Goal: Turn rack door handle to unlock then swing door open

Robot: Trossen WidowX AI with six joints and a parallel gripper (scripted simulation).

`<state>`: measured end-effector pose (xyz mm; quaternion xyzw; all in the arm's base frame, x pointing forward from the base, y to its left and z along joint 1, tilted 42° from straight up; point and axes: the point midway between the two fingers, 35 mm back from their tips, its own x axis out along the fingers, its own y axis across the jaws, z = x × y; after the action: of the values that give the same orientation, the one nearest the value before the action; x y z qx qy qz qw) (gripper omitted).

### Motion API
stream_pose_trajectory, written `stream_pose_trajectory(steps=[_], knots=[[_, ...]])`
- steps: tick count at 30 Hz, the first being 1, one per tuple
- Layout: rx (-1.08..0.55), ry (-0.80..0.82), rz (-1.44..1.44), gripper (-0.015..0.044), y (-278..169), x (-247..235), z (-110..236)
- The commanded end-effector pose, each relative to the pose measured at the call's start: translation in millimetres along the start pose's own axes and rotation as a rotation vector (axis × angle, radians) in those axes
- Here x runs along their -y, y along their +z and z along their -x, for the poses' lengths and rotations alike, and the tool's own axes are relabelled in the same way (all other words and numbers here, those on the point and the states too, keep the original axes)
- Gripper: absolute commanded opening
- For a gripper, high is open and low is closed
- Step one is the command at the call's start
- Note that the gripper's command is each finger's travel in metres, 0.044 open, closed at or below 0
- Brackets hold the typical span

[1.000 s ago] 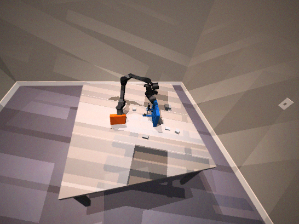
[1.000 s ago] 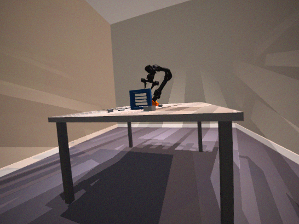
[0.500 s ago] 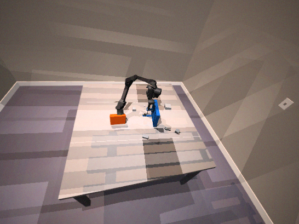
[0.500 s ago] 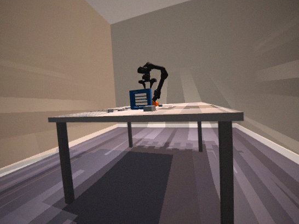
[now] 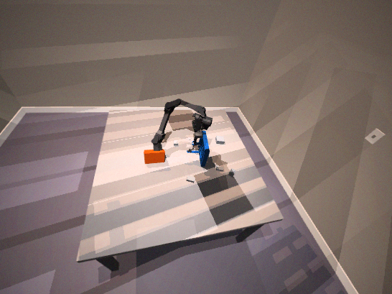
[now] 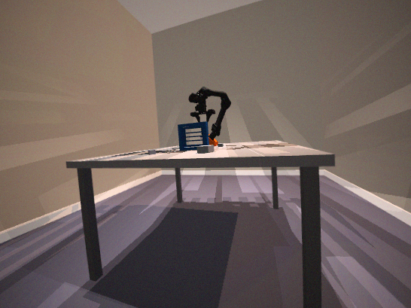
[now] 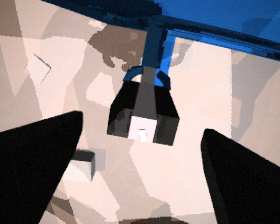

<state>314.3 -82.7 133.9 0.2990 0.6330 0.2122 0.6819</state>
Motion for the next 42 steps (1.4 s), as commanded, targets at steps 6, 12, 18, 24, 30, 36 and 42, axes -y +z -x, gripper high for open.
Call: stream_pose_trajectory(steps=[6,12,18,24,30,36,42], knots=[[-0.022,0.0,-0.018,0.0292,-1,0,-15],[-0.034,-0.004,-0.025,0.0292,-1,0,-25],[-0.047,-0.007,-0.032,0.0292,-2,0,-34],[-0.059,-0.011,-0.04,0.0292,-3,0,-44],[-0.07,-0.014,-0.046,0.0292,-4,-1,-53],[-0.071,-0.014,-0.046,0.0161,-4,-1,-53],[-0.071,-0.014,-0.046,0.0102,-4,-1,-53]])
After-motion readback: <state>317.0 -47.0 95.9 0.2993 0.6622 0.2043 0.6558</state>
